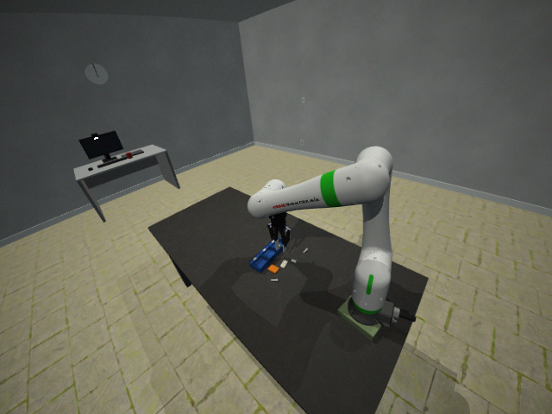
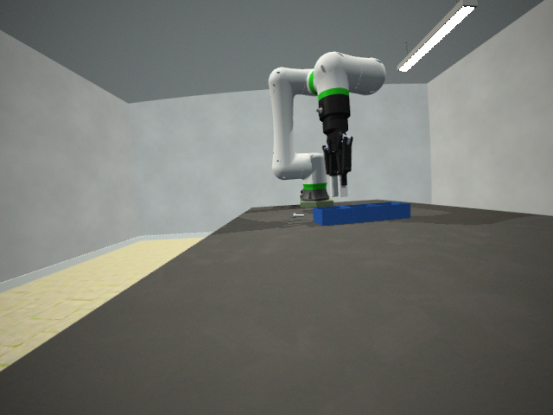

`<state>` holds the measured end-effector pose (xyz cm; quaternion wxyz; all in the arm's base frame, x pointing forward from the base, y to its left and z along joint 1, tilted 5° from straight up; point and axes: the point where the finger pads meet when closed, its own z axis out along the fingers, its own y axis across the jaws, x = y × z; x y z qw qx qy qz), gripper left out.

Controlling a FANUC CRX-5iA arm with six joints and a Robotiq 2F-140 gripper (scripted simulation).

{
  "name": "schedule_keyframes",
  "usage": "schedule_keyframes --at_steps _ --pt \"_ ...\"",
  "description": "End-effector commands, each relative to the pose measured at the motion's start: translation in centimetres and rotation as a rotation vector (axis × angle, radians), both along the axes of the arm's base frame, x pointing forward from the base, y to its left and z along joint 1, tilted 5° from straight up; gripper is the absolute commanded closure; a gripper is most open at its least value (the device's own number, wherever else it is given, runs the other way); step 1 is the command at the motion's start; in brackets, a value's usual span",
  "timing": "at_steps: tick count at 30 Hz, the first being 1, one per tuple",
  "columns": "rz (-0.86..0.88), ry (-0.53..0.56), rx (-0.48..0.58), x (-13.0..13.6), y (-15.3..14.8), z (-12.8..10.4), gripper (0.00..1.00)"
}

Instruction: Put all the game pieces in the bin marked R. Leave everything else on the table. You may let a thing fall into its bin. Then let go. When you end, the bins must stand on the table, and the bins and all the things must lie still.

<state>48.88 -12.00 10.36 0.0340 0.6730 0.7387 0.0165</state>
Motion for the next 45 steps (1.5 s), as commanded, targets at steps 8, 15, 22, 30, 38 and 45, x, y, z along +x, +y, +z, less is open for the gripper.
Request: schedule_keyframes --at_steps 8,15,22,30,38,45 --pt "-0.006 -0.005 -0.004 -4.1 4.4 0.1 0.75" --pt "-0.006 -0.005 -0.004 -4.0 4.3 0.1 0.75" --pt "-0.006 -0.005 -0.004 -3.9 4.2 0.1 0.75" --pt "-0.006 -0.005 -0.004 -3.9 4.2 0.1 0.75" --pt "-0.006 -0.005 -0.004 -3.9 4.1 0.1 0.75" --pt "-0.006 -0.005 -0.004 -3.7 4.1 -1.9 0.75"
